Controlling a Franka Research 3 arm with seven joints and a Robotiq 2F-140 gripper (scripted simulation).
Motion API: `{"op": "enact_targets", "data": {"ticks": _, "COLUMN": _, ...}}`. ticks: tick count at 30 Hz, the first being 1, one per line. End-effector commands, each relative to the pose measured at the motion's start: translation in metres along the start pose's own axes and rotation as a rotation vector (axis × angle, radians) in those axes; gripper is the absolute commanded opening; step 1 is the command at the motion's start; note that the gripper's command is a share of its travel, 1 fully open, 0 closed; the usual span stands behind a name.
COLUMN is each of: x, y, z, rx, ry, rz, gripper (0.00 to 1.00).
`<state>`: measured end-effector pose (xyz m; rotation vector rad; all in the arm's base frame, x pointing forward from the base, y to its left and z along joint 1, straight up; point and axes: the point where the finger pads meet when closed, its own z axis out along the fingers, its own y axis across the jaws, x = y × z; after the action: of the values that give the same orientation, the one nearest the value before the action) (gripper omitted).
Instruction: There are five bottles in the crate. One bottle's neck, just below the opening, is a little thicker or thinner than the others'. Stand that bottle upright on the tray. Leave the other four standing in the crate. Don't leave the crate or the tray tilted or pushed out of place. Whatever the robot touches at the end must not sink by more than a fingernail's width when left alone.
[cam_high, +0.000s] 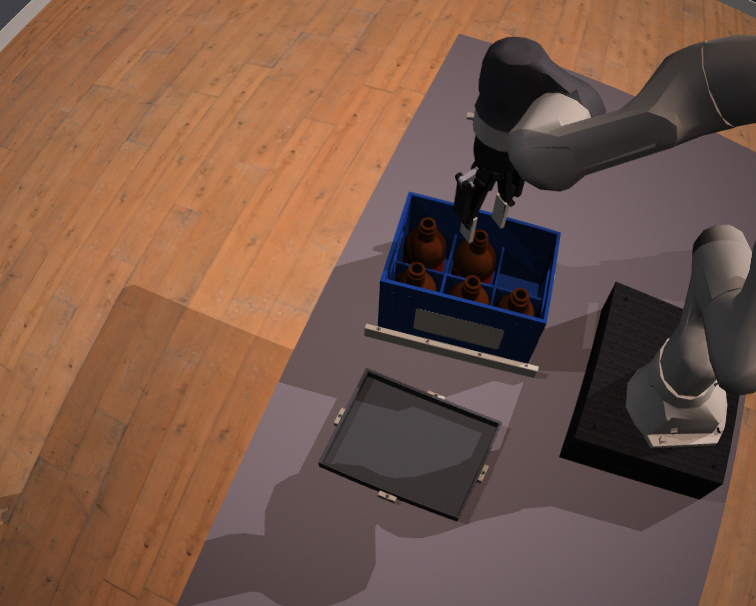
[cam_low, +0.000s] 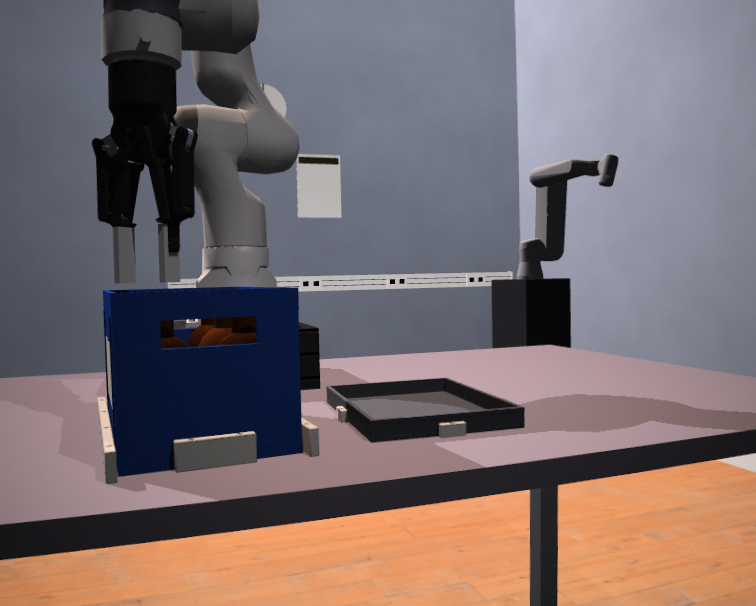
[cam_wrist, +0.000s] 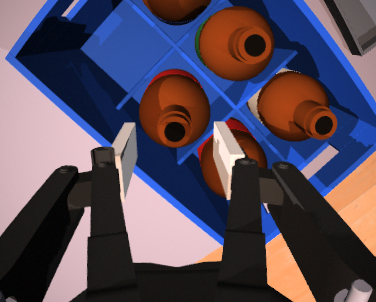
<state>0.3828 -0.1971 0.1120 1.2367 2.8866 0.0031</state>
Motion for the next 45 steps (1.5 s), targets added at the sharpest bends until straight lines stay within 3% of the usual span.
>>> {"op": "enact_targets", "data": {"ticks": 1, "x": -0.001, "y": 0.0, "z": 0.0, "rx": -0.003, "ry": 0.0, "rz": 0.0, "gripper": 0.44}}
{"op": "enact_targets", "data": {"ticks": 29, "x": -0.001, "y": 0.0, "z": 0.001, "rx": -0.003, "ry": 0.0, "rz": 0.0, "gripper": 0.44}}
{"op": "enact_targets", "data": {"ticks": 45, "x": -0.001, "y": 0.0, "z": 0.011, "rx": -0.003, "ry": 0.0, "rz": 0.0, "gripper": 0.44}}
